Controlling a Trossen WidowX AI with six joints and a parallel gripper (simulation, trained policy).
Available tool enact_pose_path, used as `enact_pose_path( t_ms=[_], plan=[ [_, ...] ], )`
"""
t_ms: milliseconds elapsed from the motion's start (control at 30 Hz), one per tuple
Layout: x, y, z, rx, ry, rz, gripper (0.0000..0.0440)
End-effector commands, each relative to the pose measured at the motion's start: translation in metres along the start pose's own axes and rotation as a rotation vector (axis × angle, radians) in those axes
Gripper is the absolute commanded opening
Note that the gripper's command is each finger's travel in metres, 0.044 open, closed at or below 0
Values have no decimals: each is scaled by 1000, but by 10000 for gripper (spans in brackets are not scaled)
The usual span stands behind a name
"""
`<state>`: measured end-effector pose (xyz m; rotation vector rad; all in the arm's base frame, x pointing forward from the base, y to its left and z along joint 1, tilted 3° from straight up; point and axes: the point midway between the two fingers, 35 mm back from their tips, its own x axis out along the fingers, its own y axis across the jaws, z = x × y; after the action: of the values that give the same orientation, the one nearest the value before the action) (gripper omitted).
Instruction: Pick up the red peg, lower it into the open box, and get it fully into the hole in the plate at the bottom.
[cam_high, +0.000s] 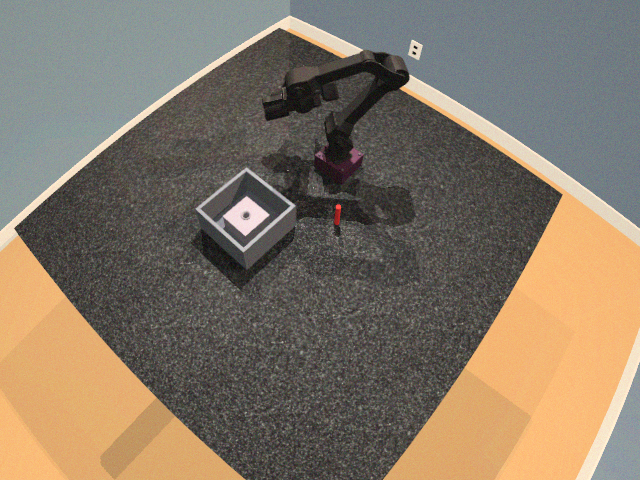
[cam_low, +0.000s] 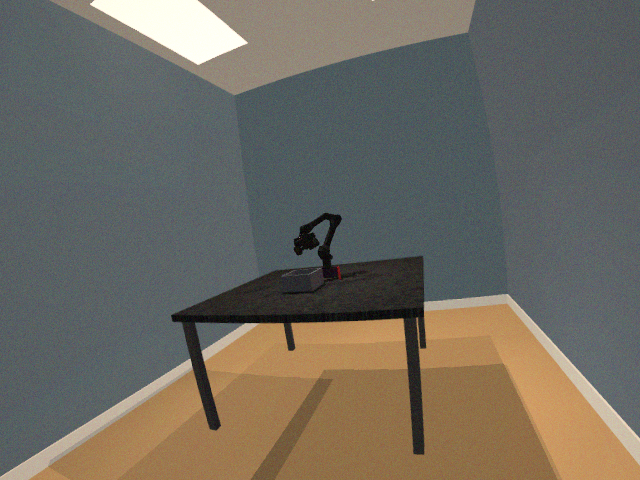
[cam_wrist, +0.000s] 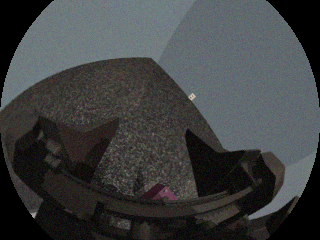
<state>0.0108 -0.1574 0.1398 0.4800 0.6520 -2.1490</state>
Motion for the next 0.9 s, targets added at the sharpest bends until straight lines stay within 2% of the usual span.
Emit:
enact_pose_path(
  t_ms=[0, 67, 467, 867],
  plan=[
    [-3, 4, -1, -11, 11, 20, 420],
    [-9, 14, -5, -37, 31, 67, 440],
    [-81, 66, -41, -250, 132, 418, 440],
    [-164, 69, -99, -533, 253, 708, 440]
  ],
)
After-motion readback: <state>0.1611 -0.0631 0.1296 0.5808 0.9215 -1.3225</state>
